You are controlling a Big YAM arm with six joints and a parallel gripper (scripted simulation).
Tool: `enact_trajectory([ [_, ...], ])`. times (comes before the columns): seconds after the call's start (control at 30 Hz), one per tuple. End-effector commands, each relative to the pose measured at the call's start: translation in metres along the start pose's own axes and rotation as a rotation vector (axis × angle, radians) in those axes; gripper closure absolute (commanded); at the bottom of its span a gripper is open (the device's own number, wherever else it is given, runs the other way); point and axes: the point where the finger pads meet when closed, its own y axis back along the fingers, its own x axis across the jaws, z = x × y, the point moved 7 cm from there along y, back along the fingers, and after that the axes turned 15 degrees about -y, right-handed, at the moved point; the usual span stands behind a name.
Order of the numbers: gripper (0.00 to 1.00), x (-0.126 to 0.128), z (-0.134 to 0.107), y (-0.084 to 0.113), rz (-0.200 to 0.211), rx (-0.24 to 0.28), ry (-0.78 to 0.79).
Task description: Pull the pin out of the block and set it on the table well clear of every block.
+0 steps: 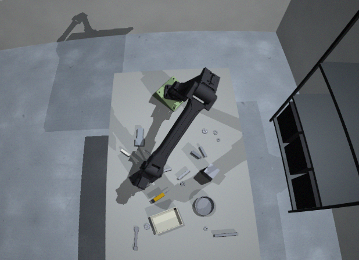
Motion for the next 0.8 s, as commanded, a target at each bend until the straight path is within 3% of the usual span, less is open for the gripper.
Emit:
enact_trajectory([
  [0.0,1.0,0.0079,0.0006,-0.0029,-0.015,0.015,0.012],
  [0.77,1.0,0.0091,0.0012,-0.0002,-0.018,0.023,0.014],
])
